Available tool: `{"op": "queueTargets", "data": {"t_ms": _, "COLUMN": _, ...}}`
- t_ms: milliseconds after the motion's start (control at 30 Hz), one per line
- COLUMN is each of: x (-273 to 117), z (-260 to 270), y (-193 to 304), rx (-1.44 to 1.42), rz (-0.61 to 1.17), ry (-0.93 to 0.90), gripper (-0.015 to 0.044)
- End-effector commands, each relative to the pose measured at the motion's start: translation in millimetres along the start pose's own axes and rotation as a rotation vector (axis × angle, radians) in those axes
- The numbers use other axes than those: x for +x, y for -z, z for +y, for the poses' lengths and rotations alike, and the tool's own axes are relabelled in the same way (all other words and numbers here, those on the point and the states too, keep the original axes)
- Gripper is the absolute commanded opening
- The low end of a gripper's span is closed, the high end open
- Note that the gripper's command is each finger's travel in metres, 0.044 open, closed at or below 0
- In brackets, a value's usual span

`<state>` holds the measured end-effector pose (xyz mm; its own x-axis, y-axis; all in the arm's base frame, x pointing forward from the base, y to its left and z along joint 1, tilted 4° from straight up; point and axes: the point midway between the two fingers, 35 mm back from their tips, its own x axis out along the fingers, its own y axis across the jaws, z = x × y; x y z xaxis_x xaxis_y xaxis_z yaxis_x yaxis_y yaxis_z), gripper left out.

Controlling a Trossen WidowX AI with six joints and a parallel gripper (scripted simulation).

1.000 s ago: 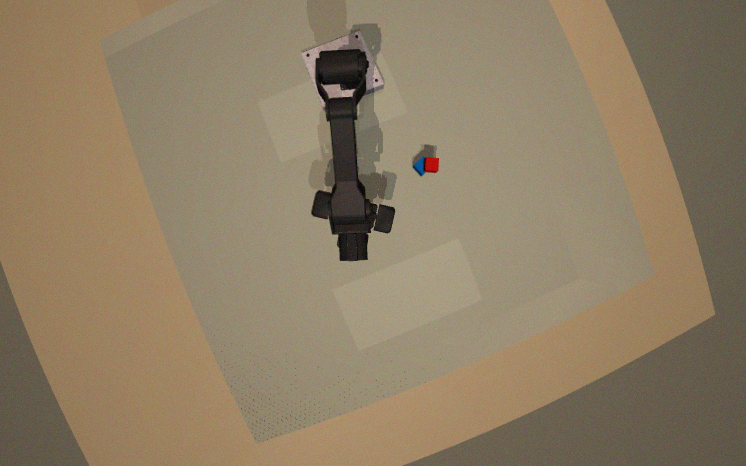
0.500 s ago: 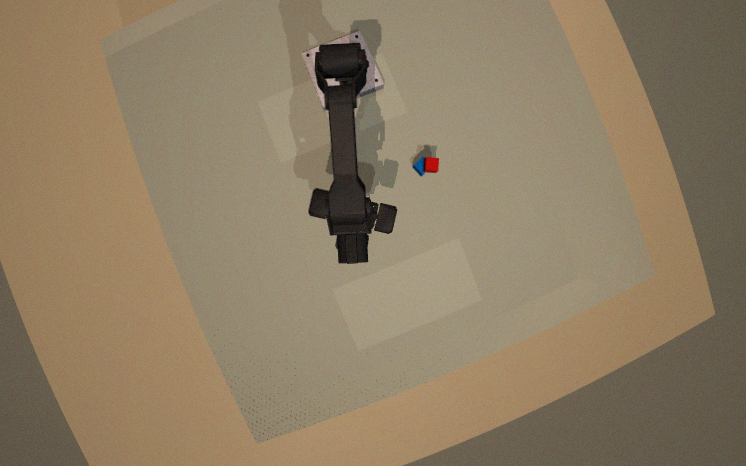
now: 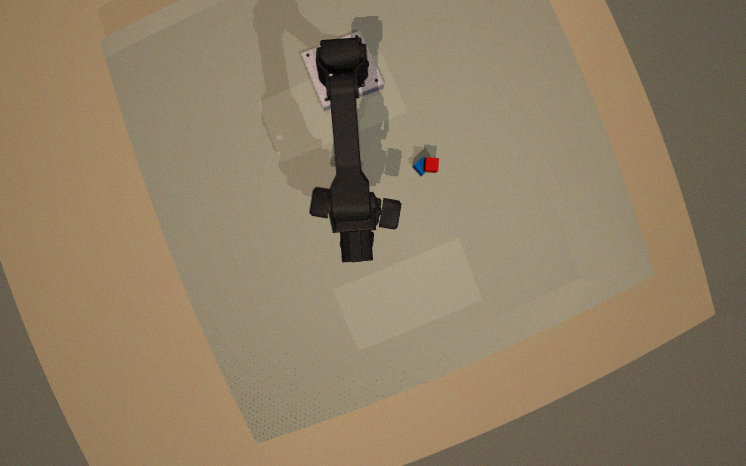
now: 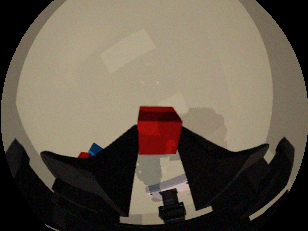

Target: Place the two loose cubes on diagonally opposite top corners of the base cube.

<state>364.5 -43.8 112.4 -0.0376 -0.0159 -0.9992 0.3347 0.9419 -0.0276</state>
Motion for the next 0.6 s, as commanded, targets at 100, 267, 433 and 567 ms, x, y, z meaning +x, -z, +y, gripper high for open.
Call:
{"op": "queueTargets", "data": {"t_ms": 100, "x": 0, "z": 20, "y": 14, "rx": -0.196, "rz": 0.005, "ry": -0.001, "gripper": 0.0105}}
{"op": "queueTargets", "data": {"t_ms": 267, "x": 0, "z": 34, "y": 23, "rx": -0.335, "rz": 0.005, "ry": -0.002, "gripper": 0.0105}}
{"op": "queueTargets", "data": {"t_ms": 433, "x": 0, "z": 46, "y": 33, "rx": -0.473, "rz": 0.005, "ry": -0.004, "gripper": 0.0105}}
{"op": "queueTargets", "data": {"t_ms": 567, "x": 0, "z": 56, "y": 42, "rx": -0.585, "rz": 0.005, "ry": -0.006, "gripper": 0.0105}}
